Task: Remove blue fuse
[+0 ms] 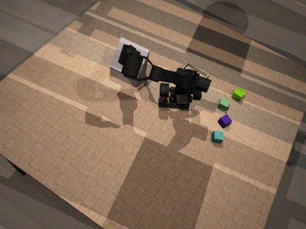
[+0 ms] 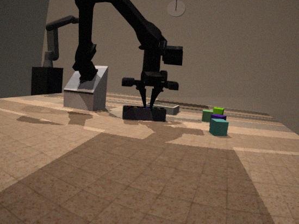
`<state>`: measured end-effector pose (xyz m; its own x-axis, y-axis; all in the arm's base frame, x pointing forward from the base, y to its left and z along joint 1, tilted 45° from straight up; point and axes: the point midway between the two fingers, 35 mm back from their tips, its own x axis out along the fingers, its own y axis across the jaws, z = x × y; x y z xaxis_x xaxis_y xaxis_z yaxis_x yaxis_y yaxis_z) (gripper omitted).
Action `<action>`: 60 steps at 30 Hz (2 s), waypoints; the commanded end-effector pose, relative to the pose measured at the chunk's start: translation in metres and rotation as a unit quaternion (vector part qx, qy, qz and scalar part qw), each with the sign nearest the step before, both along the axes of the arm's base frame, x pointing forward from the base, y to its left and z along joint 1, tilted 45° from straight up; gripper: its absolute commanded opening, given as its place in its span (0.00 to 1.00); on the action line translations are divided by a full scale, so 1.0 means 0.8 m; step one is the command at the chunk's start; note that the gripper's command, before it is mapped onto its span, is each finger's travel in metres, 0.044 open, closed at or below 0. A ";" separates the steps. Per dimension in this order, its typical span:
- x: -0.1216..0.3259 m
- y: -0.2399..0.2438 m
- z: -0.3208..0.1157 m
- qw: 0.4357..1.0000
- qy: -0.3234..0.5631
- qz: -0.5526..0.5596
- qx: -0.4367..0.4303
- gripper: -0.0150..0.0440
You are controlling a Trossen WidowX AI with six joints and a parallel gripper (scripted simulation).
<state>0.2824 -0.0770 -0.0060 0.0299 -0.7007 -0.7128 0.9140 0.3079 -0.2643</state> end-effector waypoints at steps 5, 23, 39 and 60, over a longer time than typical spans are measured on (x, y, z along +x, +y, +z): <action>0.000 0.000 0.000 1.000 0.000 0.000 0.000 0.33; 0.000 0.003 0.003 1.000 0.001 0.000 0.000 0.25; 0.000 0.010 0.009 1.000 0.001 0.000 0.000 0.25; 0.000 0.019 0.018 1.000 0.002 0.001 0.000 0.25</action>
